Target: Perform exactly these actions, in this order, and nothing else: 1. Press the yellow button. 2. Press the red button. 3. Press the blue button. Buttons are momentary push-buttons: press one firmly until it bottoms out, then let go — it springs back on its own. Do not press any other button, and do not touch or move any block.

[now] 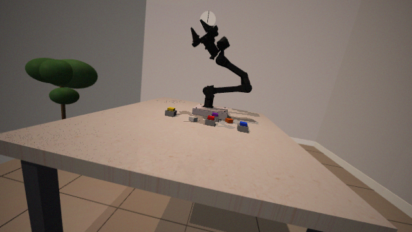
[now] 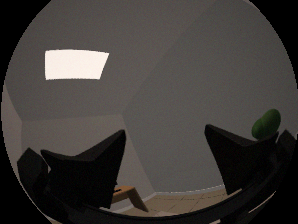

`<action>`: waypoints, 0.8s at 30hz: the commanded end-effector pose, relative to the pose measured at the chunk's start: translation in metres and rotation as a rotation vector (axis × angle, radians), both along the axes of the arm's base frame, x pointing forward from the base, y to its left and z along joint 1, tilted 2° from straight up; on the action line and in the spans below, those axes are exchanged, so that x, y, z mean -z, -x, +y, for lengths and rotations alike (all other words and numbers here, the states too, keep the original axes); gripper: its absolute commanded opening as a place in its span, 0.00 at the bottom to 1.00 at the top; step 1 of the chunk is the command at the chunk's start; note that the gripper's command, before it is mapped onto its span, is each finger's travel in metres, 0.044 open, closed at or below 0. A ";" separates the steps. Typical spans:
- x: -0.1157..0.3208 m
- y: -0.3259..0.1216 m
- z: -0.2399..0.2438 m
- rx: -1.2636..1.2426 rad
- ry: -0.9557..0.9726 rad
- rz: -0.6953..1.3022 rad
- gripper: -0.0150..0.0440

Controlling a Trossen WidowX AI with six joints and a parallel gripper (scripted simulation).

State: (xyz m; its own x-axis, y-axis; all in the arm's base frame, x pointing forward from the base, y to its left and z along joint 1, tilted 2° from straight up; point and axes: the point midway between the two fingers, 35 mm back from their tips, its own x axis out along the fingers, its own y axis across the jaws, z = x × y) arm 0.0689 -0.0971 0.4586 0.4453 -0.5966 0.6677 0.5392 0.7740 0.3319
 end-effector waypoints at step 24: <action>0.249 -0.181 -0.106 -0.298 -0.630 1.671 0.93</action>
